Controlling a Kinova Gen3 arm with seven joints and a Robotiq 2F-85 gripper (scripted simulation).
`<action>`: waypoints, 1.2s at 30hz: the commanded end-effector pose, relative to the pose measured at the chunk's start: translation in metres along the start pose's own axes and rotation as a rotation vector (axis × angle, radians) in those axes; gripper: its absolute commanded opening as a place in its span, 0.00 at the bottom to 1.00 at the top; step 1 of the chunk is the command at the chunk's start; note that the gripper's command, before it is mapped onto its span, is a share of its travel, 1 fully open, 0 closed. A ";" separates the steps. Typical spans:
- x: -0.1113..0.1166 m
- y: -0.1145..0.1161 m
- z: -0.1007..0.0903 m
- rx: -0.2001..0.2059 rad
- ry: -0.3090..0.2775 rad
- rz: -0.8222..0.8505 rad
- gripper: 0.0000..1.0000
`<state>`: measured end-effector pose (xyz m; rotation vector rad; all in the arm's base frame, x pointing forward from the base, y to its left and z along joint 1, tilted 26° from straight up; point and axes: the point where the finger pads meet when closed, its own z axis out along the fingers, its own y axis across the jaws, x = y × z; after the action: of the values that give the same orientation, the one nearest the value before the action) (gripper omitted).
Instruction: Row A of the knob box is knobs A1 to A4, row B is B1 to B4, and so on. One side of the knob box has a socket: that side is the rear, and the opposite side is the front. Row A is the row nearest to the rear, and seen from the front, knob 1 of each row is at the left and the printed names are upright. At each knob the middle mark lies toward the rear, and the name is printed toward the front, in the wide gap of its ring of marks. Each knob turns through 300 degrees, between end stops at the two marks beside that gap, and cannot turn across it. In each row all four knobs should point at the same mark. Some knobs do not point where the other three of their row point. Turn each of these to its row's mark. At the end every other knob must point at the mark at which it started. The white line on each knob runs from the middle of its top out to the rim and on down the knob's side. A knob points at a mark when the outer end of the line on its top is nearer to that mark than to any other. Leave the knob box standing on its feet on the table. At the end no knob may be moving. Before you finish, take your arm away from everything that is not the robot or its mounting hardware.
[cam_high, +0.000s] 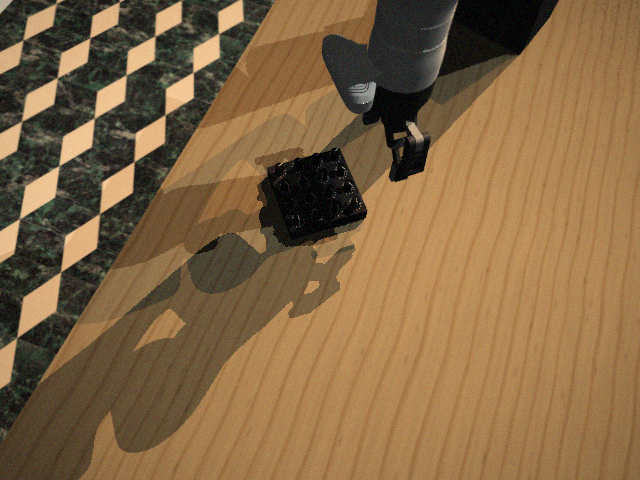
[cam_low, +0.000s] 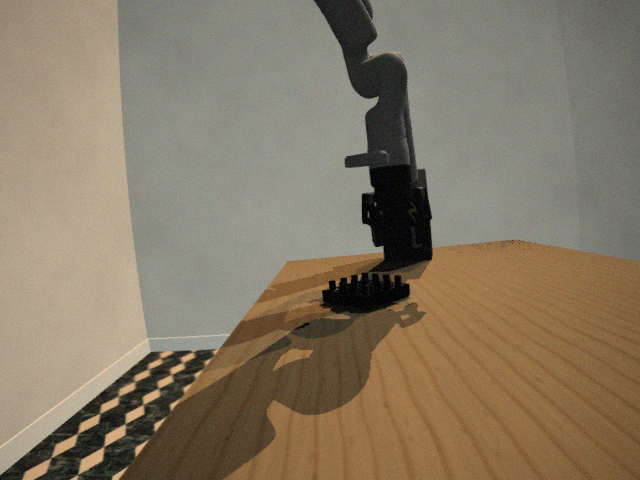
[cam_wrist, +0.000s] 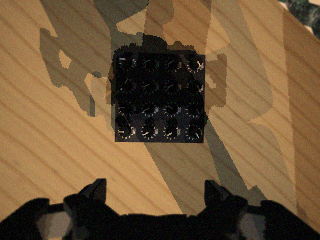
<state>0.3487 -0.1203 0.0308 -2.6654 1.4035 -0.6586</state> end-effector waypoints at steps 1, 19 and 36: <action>-0.001 0.000 0.000 -0.001 0.000 0.008 1.00; -0.001 0.000 0.000 -0.001 0.000 0.008 1.00; 0.029 -0.022 -0.001 0.014 -0.050 0.033 1.00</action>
<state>0.3646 -0.1191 0.0353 -2.6266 1.4147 -0.5777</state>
